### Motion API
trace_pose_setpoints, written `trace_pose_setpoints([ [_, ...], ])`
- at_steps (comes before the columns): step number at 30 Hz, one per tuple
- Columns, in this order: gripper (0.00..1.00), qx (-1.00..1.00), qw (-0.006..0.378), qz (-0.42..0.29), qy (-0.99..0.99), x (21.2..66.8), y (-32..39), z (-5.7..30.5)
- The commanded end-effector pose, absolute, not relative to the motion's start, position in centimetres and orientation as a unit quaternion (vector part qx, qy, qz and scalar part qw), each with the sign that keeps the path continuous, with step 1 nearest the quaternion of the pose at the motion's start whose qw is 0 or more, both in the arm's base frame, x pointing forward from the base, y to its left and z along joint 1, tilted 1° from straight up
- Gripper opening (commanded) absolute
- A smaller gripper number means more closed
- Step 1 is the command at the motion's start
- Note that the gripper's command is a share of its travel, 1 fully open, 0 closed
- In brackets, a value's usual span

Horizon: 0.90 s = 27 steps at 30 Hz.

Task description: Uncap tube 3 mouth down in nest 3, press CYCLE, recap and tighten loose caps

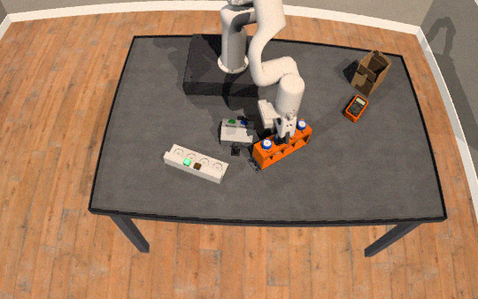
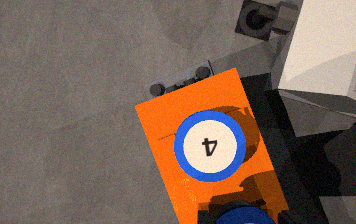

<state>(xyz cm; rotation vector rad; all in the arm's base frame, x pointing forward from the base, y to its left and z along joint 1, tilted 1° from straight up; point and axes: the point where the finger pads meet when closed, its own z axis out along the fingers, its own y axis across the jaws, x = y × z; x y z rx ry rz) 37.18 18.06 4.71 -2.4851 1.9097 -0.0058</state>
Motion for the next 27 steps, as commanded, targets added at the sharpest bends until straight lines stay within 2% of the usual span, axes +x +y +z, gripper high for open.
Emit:
trace_pose_setpoints([
  [1, 0.0, -0.782, 0.004, -0.005, 0.623, 37.3, 18.11, 4.76],
  [2, 0.46, -0.782, 0.004, -0.005, 0.623, 37.3, 18.11, 4.76],
  [14, 0.46, -0.782, 0.004, -0.005, 0.623, 37.3, 18.11, 4.76],
  [27, 0.46, -0.899, 0.003, -0.006, 0.437, 37.3, 18.11, 4.85],
])
